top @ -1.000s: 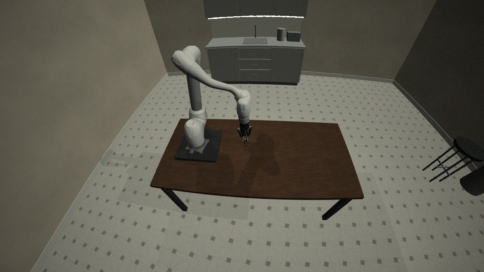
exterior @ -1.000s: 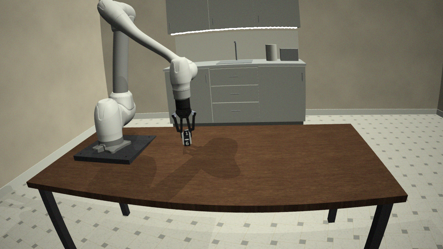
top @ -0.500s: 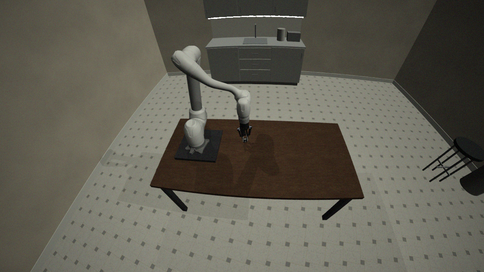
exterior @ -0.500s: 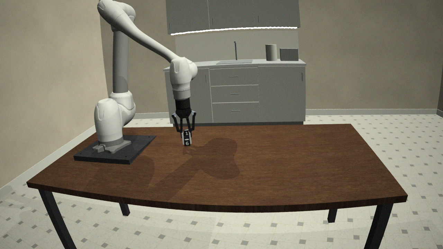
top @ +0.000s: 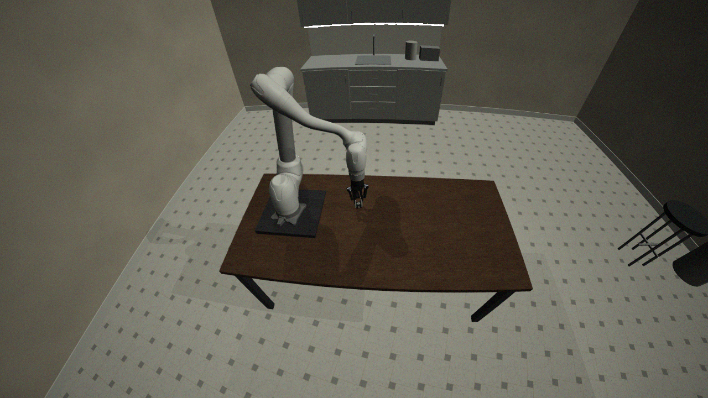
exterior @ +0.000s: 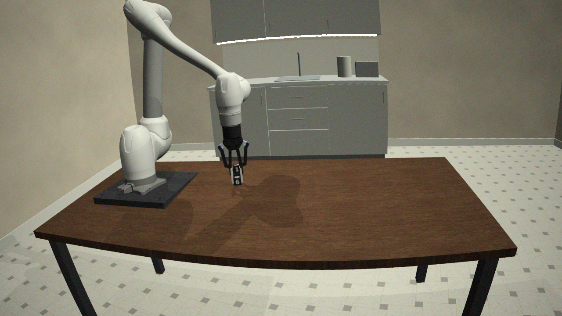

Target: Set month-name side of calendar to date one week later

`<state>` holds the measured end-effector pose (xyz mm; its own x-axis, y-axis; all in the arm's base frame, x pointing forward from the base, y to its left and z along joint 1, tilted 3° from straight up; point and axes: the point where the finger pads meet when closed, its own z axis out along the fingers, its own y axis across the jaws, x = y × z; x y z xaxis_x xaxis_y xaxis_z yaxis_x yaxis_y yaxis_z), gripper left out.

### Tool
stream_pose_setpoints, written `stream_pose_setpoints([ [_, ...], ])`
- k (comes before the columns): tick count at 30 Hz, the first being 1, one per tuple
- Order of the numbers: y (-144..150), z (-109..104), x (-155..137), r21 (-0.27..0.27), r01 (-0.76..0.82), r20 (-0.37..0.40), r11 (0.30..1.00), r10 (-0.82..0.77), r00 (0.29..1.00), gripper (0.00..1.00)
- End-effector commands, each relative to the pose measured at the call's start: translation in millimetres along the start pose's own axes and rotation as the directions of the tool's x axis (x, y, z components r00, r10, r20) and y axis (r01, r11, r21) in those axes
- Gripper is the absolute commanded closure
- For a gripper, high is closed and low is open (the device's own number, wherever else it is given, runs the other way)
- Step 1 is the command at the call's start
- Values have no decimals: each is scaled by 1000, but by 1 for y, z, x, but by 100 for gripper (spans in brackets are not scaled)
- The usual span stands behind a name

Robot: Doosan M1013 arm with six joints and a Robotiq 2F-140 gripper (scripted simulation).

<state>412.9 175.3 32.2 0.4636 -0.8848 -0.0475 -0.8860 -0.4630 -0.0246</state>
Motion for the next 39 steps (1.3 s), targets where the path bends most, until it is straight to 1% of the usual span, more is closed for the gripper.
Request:
stream_pose_setpoints([
  [1,0,0,0,0,0,0,1000,0,1000,75],
  [28,0,0,0,0,0,0,1000,0,1000,75],
  [29,0,0,0,0,0,0,1000,0,1000,72],
  [31,0,0,0,0,0,0,1000,0,1000,72],
  [32,0,0,0,0,0,0,1000,0,1000,70],
  [36,0,0,0,0,0,0,1000,0,1000,70],
  [37,0,0,0,0,0,0,1000,0,1000,68],
  [39,0,0,0,0,0,0,1000,0,1000,68],
])
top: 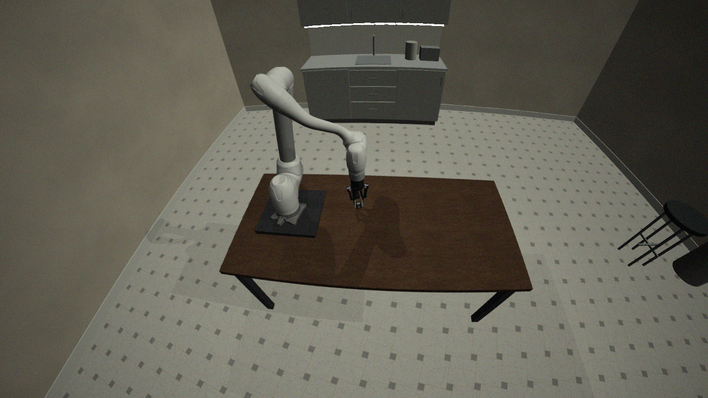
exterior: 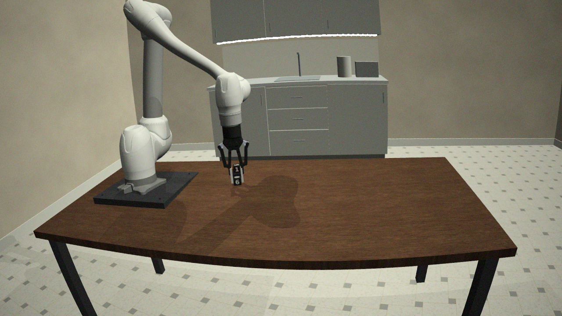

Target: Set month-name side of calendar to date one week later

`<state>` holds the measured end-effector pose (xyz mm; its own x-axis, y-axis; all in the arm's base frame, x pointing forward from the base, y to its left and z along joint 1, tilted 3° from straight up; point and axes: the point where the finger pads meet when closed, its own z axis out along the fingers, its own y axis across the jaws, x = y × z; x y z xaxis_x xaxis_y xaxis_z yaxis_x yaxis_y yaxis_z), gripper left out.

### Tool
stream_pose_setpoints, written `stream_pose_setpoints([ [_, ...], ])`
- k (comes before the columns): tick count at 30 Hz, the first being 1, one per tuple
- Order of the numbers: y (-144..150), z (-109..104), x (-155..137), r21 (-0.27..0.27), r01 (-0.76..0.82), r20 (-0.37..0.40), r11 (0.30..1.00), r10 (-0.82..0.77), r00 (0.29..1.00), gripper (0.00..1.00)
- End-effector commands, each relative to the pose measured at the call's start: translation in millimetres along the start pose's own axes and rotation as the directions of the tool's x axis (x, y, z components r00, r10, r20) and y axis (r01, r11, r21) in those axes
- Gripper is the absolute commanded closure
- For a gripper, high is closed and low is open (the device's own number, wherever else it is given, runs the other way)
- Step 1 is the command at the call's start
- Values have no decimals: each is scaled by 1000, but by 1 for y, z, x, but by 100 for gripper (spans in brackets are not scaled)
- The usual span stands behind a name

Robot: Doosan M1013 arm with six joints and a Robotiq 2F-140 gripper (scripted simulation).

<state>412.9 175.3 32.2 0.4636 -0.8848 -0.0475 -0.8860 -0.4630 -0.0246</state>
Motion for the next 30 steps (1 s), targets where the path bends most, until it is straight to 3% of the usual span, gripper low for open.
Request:
stream_pose_setpoints([
  [1,0,0,0,0,0,0,1000,0,1000,66],
  [19,0,-3,0,0,0,0,1000,0,1000,64],
  [30,0,-42,0,0,0,0,1000,0,1000,64],
])
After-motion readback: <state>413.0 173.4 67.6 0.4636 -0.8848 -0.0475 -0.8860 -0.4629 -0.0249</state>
